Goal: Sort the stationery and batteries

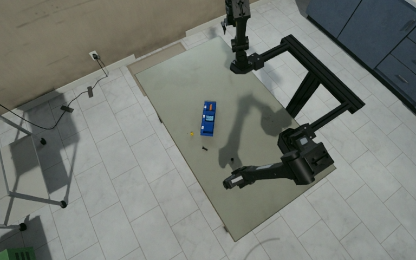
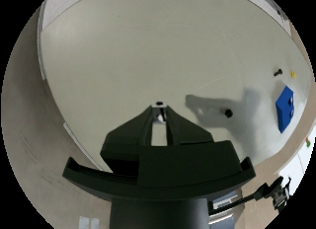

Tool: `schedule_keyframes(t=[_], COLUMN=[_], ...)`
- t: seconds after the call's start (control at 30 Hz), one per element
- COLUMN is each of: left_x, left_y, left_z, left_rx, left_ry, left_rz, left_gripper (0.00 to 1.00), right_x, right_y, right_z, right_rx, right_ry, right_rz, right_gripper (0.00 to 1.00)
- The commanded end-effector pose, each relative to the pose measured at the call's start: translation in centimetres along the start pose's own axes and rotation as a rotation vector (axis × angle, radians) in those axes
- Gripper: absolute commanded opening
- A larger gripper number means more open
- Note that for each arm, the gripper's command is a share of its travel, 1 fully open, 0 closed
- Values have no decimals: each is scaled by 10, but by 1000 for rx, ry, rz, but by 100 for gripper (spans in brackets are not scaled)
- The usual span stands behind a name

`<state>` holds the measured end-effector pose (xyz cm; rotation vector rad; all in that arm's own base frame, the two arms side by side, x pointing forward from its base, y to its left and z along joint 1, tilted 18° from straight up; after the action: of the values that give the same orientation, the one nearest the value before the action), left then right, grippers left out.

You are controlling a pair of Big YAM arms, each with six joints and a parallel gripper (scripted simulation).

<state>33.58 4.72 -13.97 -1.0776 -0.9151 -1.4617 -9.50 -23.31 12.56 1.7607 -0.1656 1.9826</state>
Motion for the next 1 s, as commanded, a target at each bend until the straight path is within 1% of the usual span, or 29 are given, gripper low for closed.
schedule_keyframes(t=[0.0, 0.03, 0.07, 0.13, 0.2, 0.33, 0.4, 0.5, 0.9, 0.97], left_x=[2, 12, 14, 15, 5, 5, 5, 6, 6, 6], left_y=[6, 6, 2, 3, -5, -1, -1, 5, 0, 0], left_z=[2, 1, -2, -2, -18, -41, -41, -59, -132, -132], left_rx=[4, 8, 0, 0, -8, -4, -4, -2, -4, -4], left_ry=[3, 5, 4, 4, 1, 2, 2, 3, 0, 0], left_rz=[-11, -15, -10, -12, 13, 1, 1, -6, 1, 1], left_gripper=[10, 10, 10, 10, 10, 10, 10, 10, 10, 10], right_x=[16, 16, 16, 16, 16, 16, 16, 16, 16, 16], right_y=[23, 23, 23, 23, 23, 23, 23, 23, 23, 23], right_z=[-1, -1, -1, -1, -1, -1, -1, -1, -1, -1], right_rx=[-15, -15, -15, -15, -15, -15, -15, -15, -15, -15], right_ry=[-2, -2, -2, -2, -2, -2, -2, -2, -2, -2], right_rz=[-36, -36, -36, -36, -36, -36, -36, -36, -36, -36], right_gripper=[100, 100, 100, 100, 100, 100, 100, 100, 100, 100])
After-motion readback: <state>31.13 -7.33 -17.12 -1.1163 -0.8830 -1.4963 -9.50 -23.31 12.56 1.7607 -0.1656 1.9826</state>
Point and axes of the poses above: on each arm, the point where the finger pads meet when closed, its own x axis back along the fingers, its own z axis across the jaws, y = z × x, the point moved 3 cm from there along x, back along the fingers, and after that the axes turned 6 degrees about -x, right-handed, at the moved point
